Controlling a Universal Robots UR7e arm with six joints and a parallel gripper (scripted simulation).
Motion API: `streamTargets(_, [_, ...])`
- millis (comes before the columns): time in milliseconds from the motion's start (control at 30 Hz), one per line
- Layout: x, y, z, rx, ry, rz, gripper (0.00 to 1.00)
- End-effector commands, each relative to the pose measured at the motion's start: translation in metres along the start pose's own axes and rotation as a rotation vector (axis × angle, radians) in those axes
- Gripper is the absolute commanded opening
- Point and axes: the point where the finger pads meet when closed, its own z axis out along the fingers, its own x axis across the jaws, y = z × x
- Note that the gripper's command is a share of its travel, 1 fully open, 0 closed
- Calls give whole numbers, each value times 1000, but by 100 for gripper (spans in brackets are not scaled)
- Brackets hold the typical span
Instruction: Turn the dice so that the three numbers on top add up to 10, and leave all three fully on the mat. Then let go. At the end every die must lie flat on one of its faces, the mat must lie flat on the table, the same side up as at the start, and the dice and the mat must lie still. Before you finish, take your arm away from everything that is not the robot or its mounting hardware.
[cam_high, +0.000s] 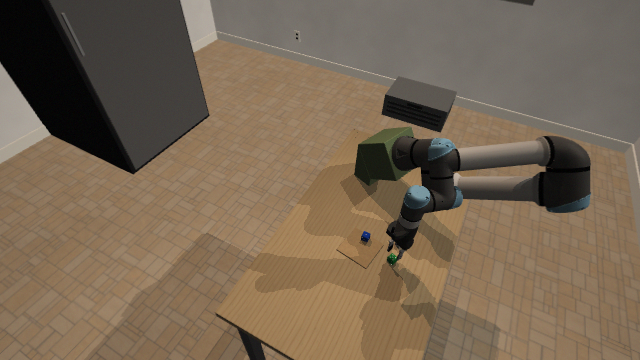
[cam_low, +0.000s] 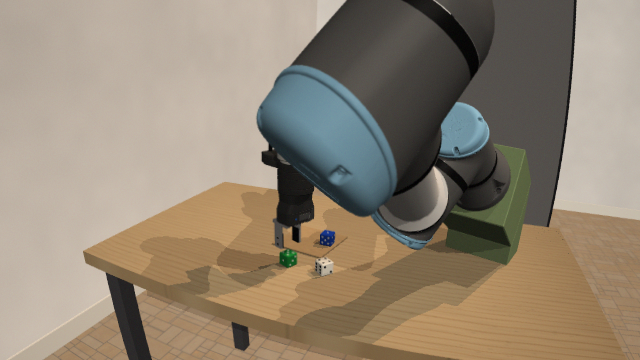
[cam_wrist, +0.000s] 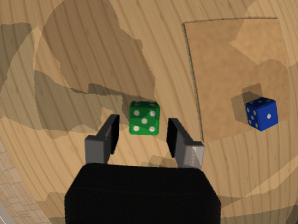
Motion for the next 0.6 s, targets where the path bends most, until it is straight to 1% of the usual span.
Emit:
streamTargets(0, [0,-1,6,2,2,0,87])
streamTargets(267, [0,-1,12,2,2,0,87])
streamTargets(567, [0,-1,14,2,2,0,87])
